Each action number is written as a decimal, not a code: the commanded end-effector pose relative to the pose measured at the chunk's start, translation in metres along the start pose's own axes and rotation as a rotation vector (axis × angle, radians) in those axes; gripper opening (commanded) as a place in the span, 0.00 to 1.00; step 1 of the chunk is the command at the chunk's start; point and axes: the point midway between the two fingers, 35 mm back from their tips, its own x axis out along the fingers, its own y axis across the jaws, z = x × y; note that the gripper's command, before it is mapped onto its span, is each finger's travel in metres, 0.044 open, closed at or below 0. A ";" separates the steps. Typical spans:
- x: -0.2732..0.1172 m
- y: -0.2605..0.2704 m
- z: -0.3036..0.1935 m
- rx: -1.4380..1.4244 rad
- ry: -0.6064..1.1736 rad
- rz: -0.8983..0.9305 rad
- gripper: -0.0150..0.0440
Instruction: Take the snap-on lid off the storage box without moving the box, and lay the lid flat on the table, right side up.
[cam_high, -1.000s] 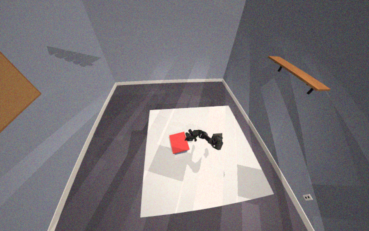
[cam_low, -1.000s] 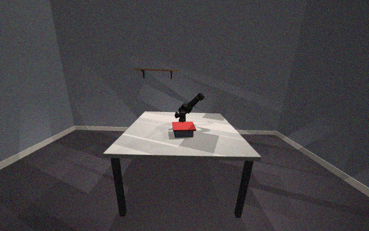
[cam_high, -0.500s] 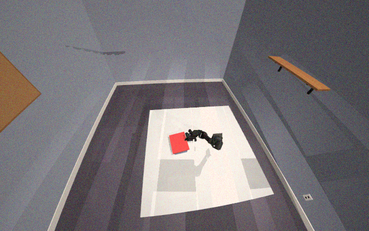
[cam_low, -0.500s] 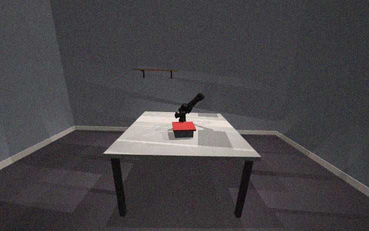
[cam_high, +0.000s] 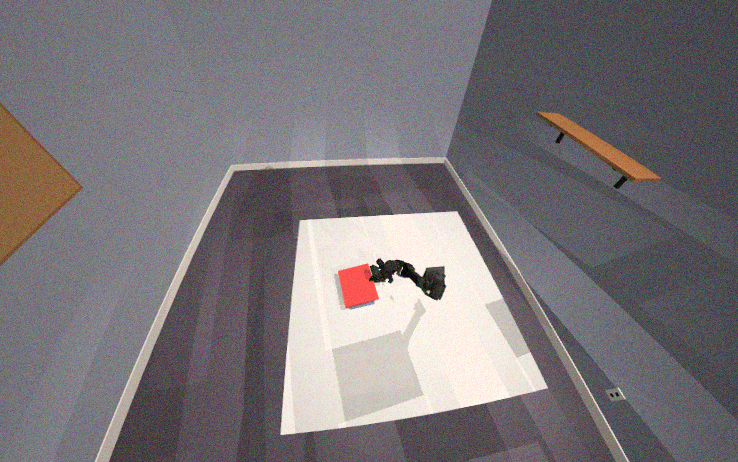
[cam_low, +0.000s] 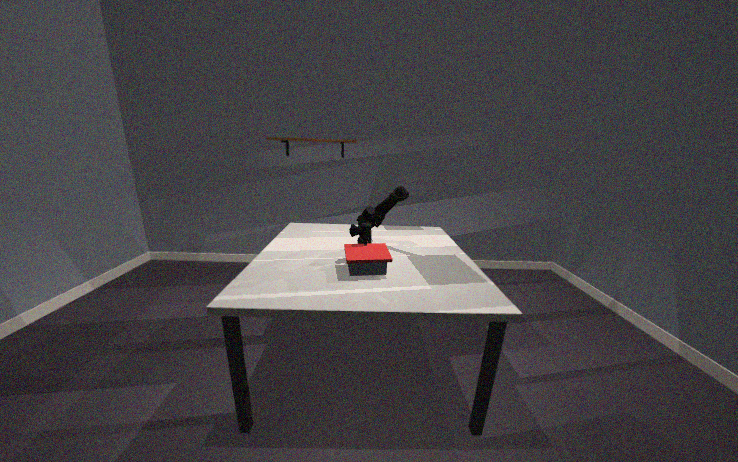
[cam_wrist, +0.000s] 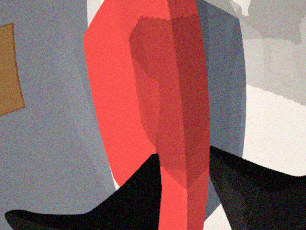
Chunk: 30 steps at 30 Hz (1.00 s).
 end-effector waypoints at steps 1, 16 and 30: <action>0.001 0.001 0.000 0.003 -0.001 -0.001 0.25; -0.008 0.011 0.000 0.001 -0.001 0.001 0.25; -0.016 0.028 0.000 0.001 -0.001 0.001 0.25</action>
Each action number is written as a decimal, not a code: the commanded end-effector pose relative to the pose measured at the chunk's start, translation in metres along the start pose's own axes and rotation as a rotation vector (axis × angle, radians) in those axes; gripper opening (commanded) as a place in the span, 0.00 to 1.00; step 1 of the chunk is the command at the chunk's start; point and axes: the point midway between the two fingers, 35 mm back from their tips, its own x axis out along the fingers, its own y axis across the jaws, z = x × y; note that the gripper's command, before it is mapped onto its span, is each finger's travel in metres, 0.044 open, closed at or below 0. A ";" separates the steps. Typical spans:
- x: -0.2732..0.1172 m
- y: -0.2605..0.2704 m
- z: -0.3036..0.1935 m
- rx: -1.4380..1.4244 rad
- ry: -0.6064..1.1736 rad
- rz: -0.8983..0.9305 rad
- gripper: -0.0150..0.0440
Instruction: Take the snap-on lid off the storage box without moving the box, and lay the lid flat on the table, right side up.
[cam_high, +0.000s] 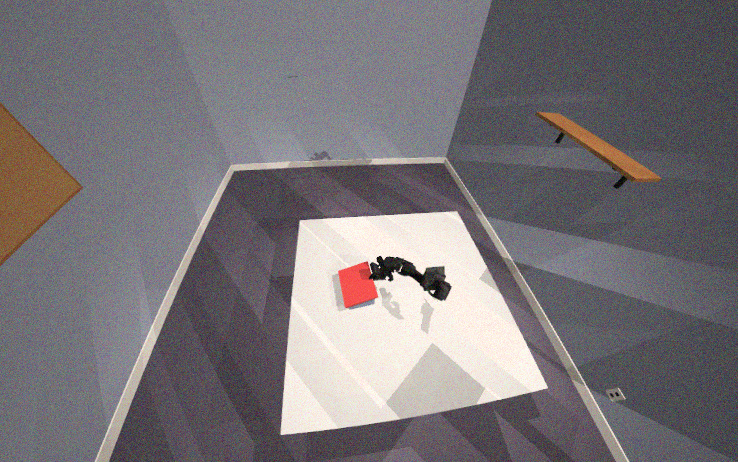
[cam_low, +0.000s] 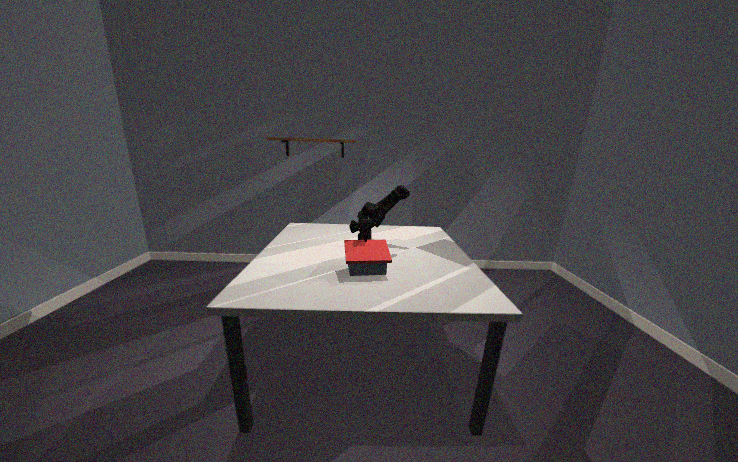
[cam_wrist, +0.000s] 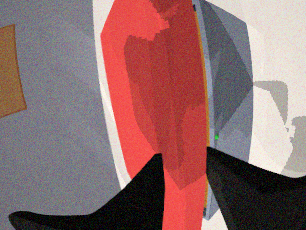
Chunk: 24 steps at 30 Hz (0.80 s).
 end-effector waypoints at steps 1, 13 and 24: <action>-0.003 0.009 0.000 -0.008 0.003 0.005 0.25; -0.009 0.025 0.000 -0.009 0.003 0.005 0.25; -0.012 0.041 0.000 -0.009 0.003 0.005 0.25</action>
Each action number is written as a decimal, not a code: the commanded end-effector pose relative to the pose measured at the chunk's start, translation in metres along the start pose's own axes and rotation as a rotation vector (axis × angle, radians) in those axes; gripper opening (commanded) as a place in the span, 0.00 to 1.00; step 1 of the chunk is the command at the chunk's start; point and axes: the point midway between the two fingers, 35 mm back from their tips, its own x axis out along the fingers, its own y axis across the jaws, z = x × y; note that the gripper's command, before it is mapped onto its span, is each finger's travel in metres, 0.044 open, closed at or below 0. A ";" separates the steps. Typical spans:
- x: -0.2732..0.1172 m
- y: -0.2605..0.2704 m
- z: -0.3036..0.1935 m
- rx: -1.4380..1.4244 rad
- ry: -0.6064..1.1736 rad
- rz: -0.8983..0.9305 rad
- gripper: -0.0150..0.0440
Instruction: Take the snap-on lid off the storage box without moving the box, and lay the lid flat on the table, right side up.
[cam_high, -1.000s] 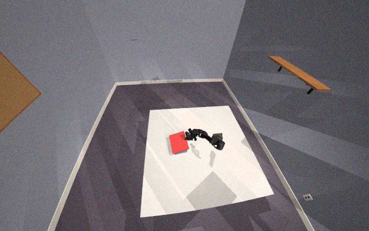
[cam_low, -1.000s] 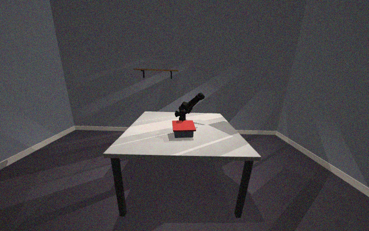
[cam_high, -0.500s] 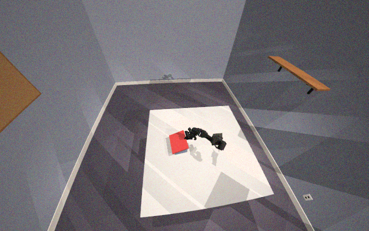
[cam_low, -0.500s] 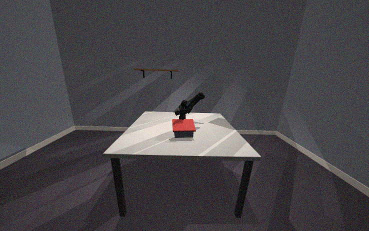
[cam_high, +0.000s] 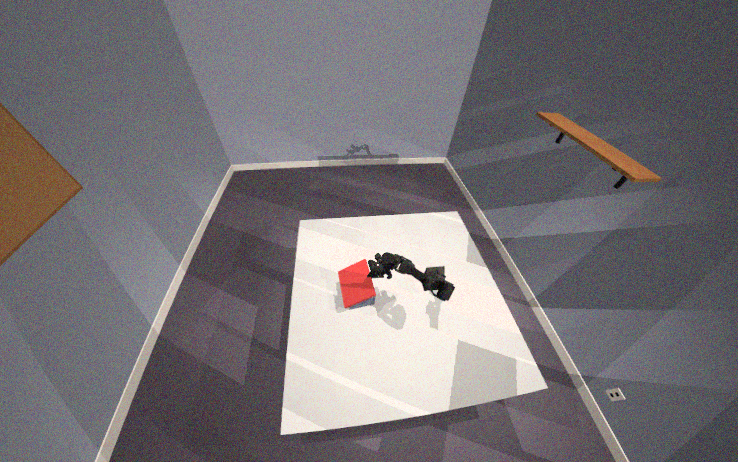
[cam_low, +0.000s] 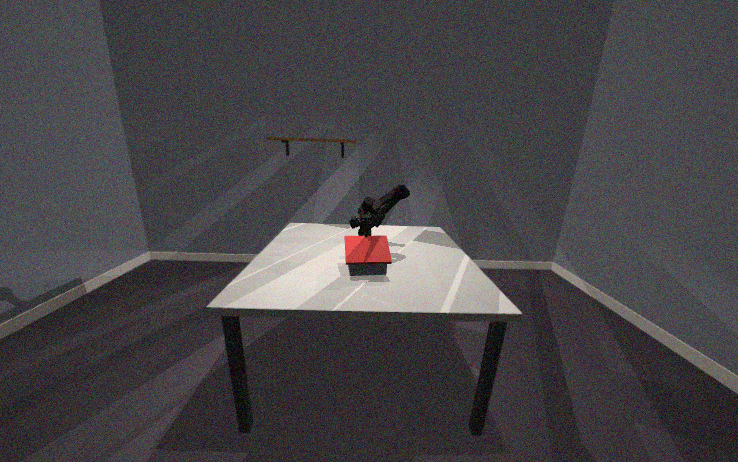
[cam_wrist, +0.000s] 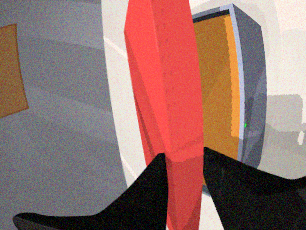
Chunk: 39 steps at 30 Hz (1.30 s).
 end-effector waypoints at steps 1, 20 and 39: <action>-0.003 0.011 0.000 -0.011 0.001 0.008 0.25; -0.004 0.043 -0.001 -0.012 0.001 0.008 0.25; -0.016 0.065 -0.001 -0.012 0.000 0.008 0.25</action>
